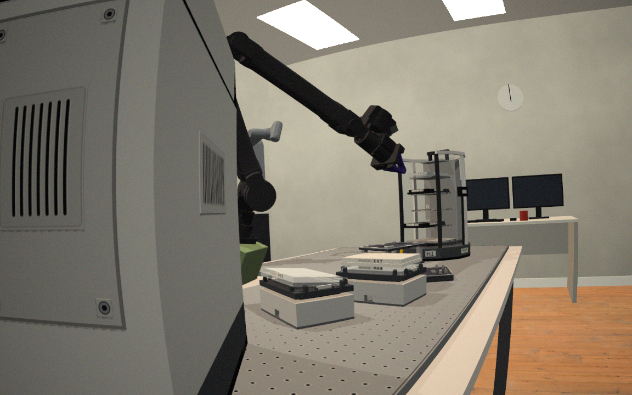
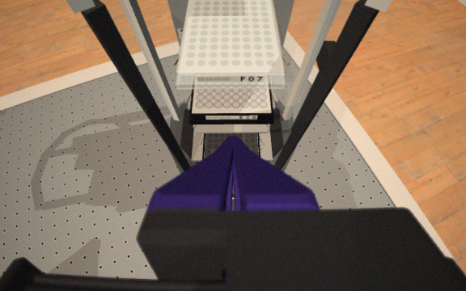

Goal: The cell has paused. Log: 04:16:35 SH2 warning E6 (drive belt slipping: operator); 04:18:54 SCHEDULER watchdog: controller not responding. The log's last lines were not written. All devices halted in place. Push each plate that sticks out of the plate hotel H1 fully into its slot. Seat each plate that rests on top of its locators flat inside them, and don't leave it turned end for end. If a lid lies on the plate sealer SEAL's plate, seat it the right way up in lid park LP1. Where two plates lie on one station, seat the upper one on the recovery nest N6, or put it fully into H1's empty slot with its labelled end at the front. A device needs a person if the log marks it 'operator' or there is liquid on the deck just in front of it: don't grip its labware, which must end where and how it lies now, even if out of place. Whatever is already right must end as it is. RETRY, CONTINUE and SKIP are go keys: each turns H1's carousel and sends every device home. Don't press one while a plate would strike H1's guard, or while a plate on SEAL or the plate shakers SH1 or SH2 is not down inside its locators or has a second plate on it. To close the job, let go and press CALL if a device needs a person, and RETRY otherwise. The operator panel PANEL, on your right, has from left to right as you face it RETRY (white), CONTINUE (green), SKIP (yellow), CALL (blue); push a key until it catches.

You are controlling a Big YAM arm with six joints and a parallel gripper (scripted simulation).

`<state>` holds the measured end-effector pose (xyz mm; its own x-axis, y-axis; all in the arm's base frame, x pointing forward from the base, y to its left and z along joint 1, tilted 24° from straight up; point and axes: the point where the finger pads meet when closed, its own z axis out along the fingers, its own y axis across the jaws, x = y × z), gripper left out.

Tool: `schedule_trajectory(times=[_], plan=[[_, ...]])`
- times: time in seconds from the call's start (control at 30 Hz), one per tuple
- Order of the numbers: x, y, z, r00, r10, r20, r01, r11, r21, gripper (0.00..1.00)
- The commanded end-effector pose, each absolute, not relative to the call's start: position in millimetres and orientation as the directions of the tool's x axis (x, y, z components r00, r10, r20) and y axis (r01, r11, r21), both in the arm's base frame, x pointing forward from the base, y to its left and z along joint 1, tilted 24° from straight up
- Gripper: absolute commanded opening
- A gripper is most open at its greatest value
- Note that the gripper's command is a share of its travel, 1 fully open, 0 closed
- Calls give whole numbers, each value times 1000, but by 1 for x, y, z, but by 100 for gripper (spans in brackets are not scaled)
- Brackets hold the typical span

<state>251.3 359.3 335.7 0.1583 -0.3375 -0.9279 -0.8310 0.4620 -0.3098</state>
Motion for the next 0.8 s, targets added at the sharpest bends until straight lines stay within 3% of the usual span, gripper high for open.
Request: schedule_trajectory(times=[0.0,0.77], plan=[[252,348,331,157,-355,-922,-826,465,-320,0],[239,320,321,157,-356,-921,-826,464,-320,0]])
